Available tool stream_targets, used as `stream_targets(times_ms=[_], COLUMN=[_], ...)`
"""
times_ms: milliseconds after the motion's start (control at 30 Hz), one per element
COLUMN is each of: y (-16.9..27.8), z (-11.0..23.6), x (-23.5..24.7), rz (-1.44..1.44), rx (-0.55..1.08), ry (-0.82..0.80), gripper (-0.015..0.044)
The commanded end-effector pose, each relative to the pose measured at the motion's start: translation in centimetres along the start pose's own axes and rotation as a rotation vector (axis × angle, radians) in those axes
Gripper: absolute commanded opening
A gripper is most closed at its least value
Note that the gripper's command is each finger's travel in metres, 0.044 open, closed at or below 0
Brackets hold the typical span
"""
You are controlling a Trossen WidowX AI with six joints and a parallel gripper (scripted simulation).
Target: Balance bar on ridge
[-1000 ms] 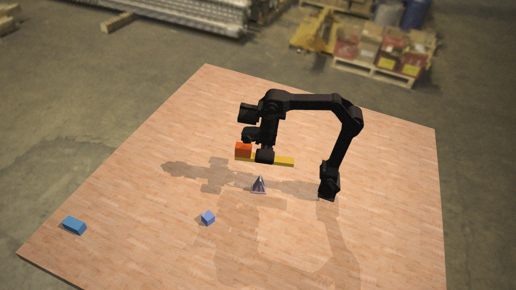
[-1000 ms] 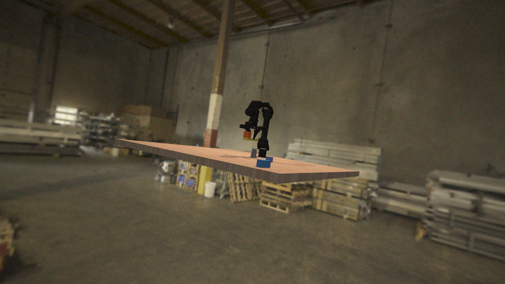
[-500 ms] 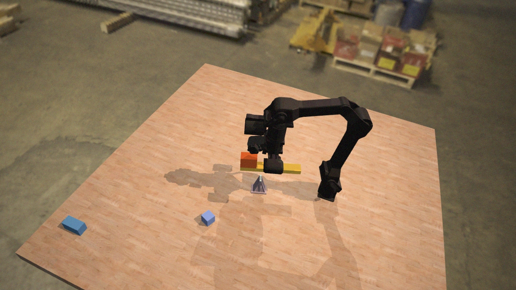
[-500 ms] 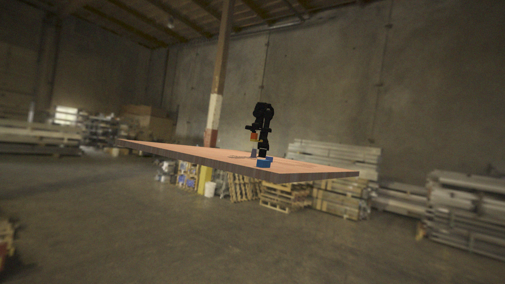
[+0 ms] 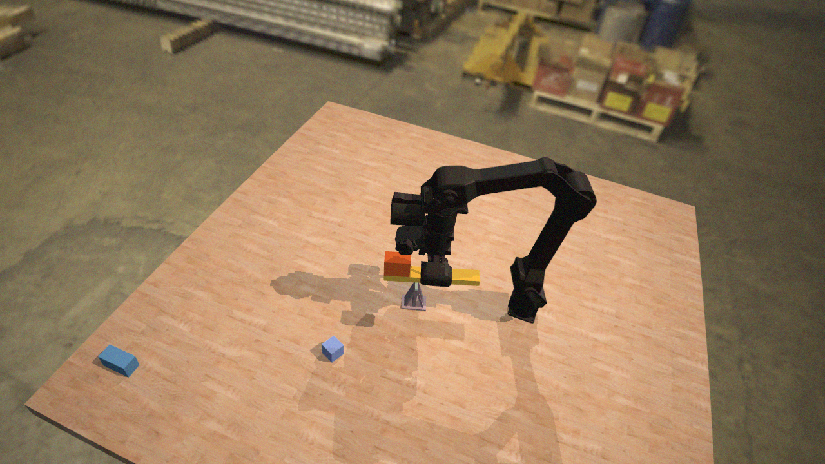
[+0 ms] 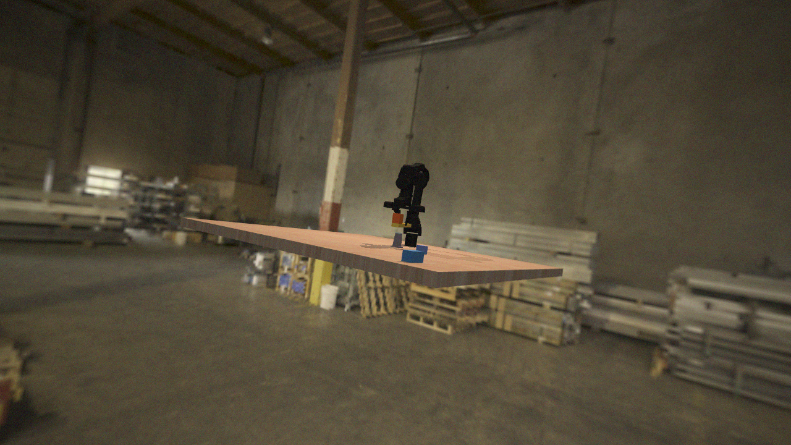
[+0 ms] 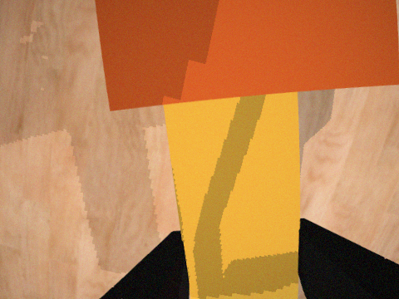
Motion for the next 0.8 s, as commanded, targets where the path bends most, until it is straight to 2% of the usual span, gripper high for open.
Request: stream_targets(times_ms=[0,300,767], y=[0.0,0.1,0.1], z=[-0.6,-2.0,-2.0], x=[0.0,-0.1,-0.1], rz=[-0.002,-0.001,-0.001], rx=[0.001,0.001,0.001], ry=[0.0,0.001,0.001], gripper=[0.0,0.0,0.0])
Point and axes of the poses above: the point midway between the two fingers, 35 mm back from their tips, its own z axis back along the fingers, its own x axis across the jaws, y = z × x, the point moved 2 cm from there along z, back along the fingers, and after that the axes turned 11 degrees about -z, right-handed, at the moved point
